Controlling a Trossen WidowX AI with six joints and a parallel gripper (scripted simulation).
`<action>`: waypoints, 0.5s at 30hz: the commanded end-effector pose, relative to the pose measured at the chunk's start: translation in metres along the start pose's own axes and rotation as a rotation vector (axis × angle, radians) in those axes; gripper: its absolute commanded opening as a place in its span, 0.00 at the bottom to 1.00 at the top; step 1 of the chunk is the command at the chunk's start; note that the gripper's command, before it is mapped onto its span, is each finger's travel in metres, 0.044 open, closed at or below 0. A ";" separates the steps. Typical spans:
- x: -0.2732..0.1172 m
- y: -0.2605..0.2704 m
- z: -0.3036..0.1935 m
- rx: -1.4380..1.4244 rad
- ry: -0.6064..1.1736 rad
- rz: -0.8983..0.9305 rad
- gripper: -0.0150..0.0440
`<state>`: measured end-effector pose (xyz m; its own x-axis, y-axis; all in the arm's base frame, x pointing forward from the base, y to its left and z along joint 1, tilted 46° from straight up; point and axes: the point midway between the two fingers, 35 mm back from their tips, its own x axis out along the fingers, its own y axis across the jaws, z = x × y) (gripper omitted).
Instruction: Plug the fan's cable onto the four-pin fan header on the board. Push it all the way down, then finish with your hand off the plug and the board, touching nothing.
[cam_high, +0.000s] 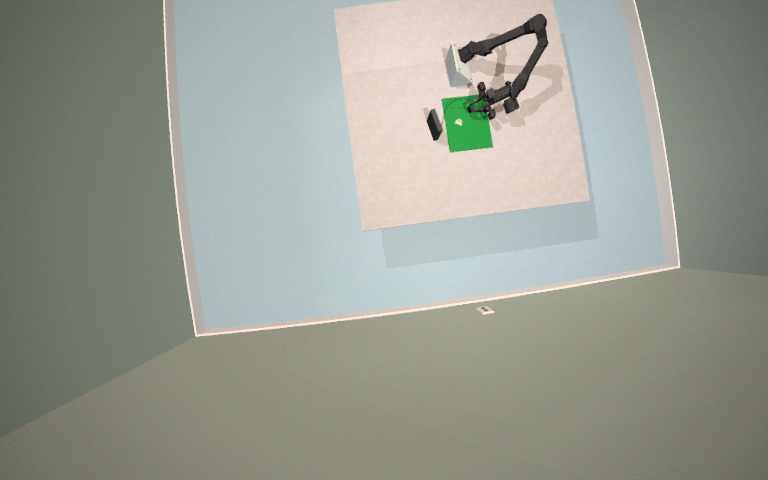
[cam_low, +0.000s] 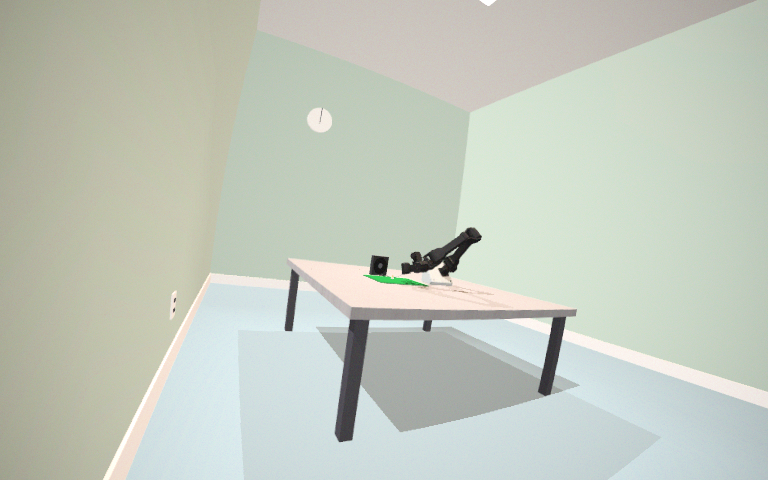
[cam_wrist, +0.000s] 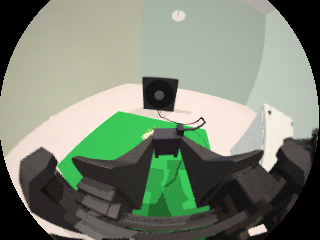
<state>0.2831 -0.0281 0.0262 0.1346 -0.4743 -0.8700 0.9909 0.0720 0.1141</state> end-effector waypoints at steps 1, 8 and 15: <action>-0.006 0.002 0.002 0.031 -0.051 0.043 0.25; -0.014 0.005 0.003 0.071 -0.116 0.106 0.25; -0.013 0.005 0.005 0.059 -0.102 0.093 0.25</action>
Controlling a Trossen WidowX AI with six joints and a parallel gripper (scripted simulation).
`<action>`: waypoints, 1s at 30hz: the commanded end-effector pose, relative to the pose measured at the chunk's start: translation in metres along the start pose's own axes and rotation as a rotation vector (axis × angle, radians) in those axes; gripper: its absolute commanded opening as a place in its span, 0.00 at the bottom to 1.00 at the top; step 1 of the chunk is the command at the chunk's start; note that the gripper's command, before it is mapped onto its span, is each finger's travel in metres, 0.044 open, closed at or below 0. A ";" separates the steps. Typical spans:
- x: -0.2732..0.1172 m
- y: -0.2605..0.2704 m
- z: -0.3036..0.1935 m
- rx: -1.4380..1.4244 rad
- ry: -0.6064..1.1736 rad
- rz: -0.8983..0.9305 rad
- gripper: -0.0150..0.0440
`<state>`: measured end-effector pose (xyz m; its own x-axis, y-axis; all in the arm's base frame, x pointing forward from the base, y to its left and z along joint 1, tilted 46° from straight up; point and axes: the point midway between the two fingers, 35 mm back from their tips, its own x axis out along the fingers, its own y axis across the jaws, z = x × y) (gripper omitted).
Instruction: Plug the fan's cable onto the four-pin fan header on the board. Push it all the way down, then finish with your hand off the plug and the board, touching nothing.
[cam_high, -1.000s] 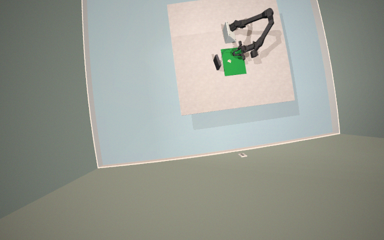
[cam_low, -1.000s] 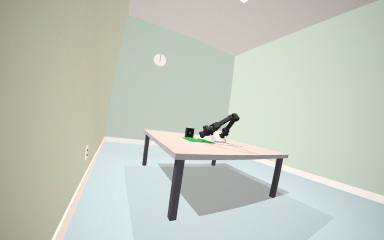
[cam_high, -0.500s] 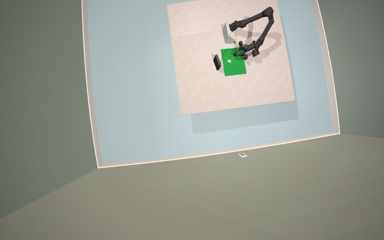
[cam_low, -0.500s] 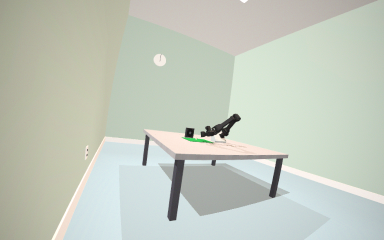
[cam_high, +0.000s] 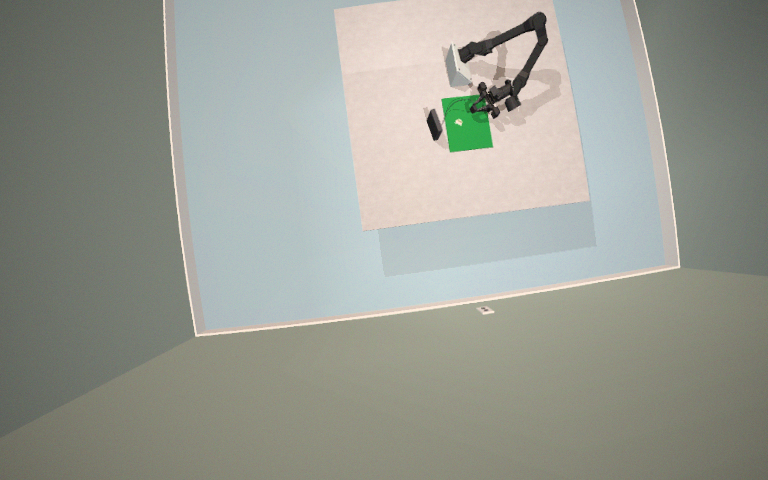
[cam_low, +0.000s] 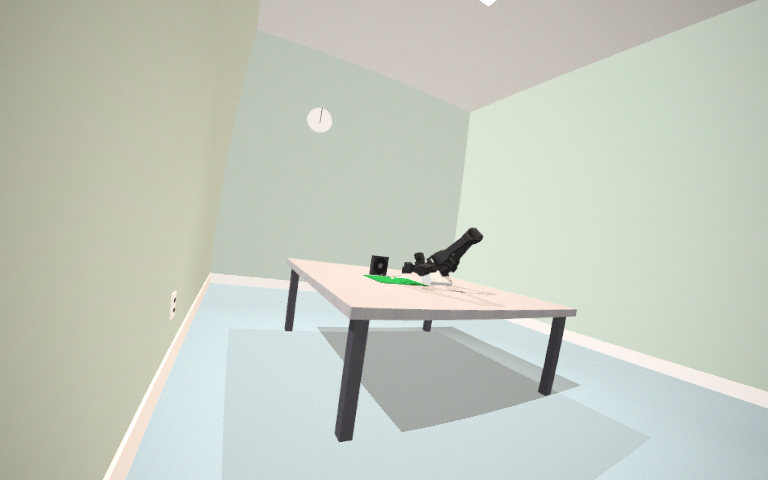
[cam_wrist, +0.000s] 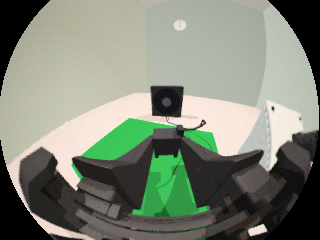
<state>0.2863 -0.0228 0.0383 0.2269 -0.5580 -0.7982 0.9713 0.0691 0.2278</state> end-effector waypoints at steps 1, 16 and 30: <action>0.000 0.000 0.004 -0.004 0.006 -0.005 0.25; -0.001 0.000 0.008 -0.005 0.001 -0.004 0.25; 0.000 0.002 0.001 -0.005 0.001 -0.004 0.25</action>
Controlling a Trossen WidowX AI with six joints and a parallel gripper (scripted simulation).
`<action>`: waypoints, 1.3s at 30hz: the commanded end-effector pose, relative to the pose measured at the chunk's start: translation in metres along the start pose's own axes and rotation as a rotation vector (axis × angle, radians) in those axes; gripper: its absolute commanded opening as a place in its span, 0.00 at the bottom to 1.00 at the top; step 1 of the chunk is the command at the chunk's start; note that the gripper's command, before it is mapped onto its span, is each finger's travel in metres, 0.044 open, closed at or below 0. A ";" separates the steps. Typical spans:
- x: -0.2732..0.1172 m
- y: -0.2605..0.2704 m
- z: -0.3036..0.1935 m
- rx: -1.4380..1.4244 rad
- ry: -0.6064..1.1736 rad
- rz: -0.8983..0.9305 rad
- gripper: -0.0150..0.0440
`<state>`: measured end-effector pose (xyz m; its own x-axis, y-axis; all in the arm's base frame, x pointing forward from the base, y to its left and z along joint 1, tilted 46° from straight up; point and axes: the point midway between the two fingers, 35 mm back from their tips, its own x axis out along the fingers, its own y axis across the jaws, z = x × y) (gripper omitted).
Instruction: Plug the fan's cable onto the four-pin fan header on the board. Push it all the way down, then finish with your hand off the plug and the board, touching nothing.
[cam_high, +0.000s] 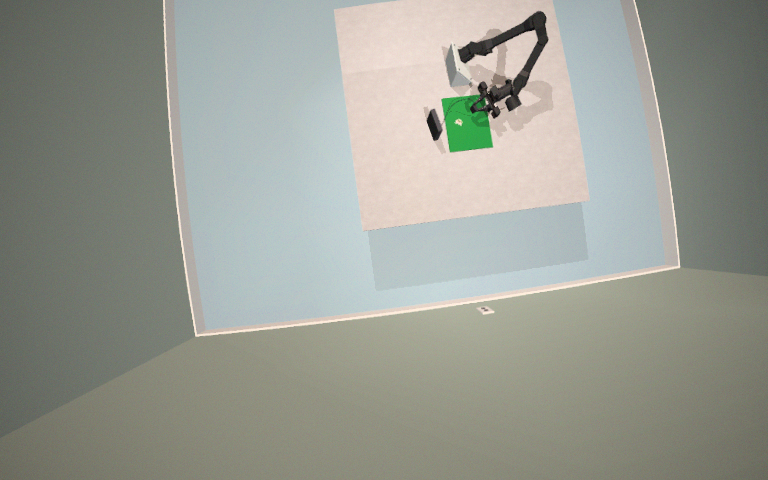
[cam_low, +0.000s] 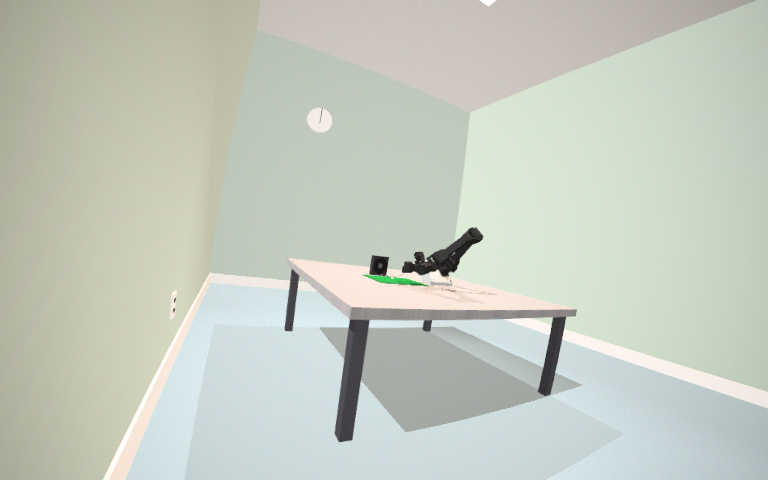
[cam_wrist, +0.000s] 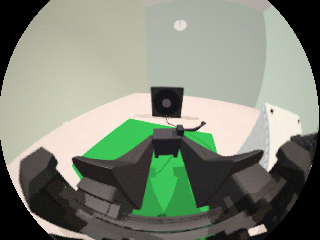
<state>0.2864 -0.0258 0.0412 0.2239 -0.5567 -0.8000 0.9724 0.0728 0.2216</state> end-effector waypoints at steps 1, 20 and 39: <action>0.001 0.001 -0.004 0.002 -0.001 -0.001 0.25; 0.004 0.002 -0.020 0.002 0.000 -0.001 0.25; 0.008 0.002 -0.037 0.002 0.000 -0.001 0.25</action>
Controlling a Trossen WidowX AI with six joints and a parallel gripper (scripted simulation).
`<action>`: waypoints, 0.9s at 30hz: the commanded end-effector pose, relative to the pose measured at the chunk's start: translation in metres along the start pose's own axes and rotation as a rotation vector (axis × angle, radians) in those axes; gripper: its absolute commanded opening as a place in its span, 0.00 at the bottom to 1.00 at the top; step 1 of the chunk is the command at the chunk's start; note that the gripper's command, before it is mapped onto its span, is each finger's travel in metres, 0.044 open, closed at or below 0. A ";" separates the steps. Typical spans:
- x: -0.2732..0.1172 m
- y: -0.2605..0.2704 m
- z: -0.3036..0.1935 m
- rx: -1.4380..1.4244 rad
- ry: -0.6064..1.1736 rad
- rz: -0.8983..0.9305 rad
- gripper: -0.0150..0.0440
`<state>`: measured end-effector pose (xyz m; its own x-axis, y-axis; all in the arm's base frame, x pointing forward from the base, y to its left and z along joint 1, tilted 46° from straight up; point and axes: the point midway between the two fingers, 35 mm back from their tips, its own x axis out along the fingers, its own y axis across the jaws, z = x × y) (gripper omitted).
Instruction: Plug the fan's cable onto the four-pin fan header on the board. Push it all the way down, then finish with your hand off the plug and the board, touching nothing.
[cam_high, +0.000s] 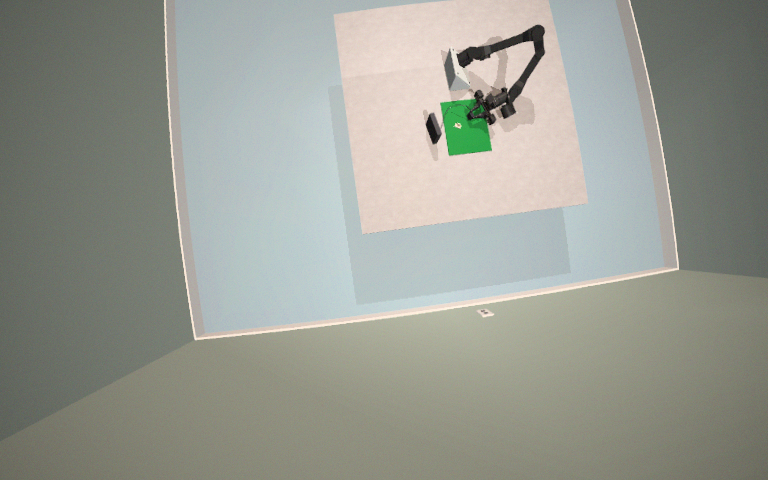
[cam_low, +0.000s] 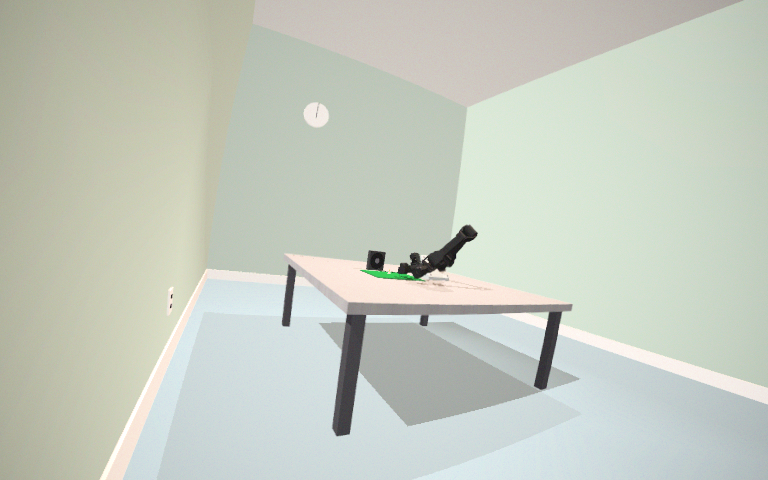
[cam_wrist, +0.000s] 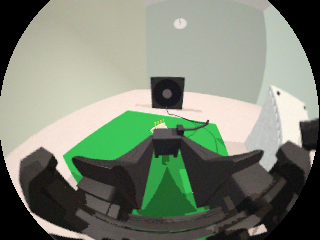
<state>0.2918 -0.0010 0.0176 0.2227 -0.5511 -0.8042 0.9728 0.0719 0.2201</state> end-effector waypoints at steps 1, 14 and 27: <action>0.002 0.000 -0.004 0.002 -0.007 0.000 0.25; 0.003 0.000 -0.012 0.000 0.001 -0.001 0.25; 0.003 0.000 -0.012 0.000 0.001 -0.001 0.25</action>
<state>0.2933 0.0083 0.0085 0.2224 -0.5501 -0.8049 0.9729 0.0718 0.2197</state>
